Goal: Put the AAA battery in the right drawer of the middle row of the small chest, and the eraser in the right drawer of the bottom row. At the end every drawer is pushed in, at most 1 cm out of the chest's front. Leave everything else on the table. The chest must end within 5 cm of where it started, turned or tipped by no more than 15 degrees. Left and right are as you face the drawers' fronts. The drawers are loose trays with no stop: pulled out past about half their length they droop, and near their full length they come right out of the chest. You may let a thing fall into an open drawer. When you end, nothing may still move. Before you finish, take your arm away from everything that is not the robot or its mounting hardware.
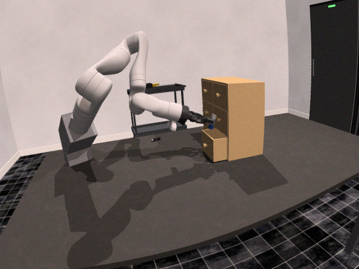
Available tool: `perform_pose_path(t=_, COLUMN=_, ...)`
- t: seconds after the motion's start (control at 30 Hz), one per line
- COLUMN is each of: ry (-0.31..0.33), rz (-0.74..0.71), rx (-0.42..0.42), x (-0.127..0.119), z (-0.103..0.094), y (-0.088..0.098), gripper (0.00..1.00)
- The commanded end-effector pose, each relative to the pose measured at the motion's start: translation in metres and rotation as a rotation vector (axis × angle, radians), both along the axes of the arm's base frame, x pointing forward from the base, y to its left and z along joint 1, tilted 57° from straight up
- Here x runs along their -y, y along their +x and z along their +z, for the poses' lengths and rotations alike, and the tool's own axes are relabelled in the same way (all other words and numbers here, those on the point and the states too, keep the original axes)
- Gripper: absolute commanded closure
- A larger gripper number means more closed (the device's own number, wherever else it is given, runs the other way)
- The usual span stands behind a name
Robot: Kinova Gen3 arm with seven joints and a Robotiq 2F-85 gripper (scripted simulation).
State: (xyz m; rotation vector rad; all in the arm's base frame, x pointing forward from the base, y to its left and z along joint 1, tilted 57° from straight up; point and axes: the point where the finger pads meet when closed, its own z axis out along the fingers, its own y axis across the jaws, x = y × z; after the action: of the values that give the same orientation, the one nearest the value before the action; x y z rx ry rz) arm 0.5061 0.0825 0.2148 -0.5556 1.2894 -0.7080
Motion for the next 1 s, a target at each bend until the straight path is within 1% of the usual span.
perform_pose_path(t=0.0, ry=0.005, rz=0.003, rx=0.0, x=0.0002, z=-0.0007, y=-0.0012, gripper=0.81)
perform_pose_path(t=0.4, ry=0.005, rz=0.003, rx=0.0, x=0.0002, z=-0.001, y=-0.0014, gripper=0.81)
perform_pose_path(t=0.43, ry=0.005, rz=0.003, rx=0.0, x=0.0002, z=-0.001, y=-0.0014, gripper=0.77)
perform_pose_path(t=0.53, ry=0.005, rz=0.003, rx=0.0, x=0.0002, z=-0.001, y=-0.0014, gripper=0.77)
perform_pose_path(t=0.57, ry=0.005, rz=0.003, rx=0.0, x=0.0002, z=-0.001, y=-0.0014, gripper=0.73)
perform_pose_path(t=0.6, ry=0.005, rz=0.003, rx=0.0, x=0.0002, z=-0.001, y=-0.0014, gripper=0.73)
perform_pose_path(t=0.63, ry=0.005, rz=0.003, rx=0.0, x=0.0002, z=-0.001, y=-0.0014, gripper=0.69)
perform_pose_path(t=0.67, ry=0.005, rz=0.003, rx=0.0, x=0.0002, z=-0.001, y=-0.0014, gripper=0.69)
perform_pose_path(t=0.7, ry=0.005, rz=0.003, rx=0.0, x=0.0002, z=-0.001, y=-0.0014, gripper=0.65)
perform_pose_path(t=0.73, ry=0.005, rz=0.003, rx=0.0, x=0.0002, z=-0.001, y=-0.0014, gripper=0.65)
perform_pose_path(t=0.77, ry=0.005, rz=0.003, rx=0.0, x=0.0002, z=-0.001, y=-0.0014, gripper=0.62)
perform_pose_path(t=0.97, ry=0.005, rz=0.003, rx=0.0, x=0.0002, z=-0.001, y=-0.0014, gripper=0.62)
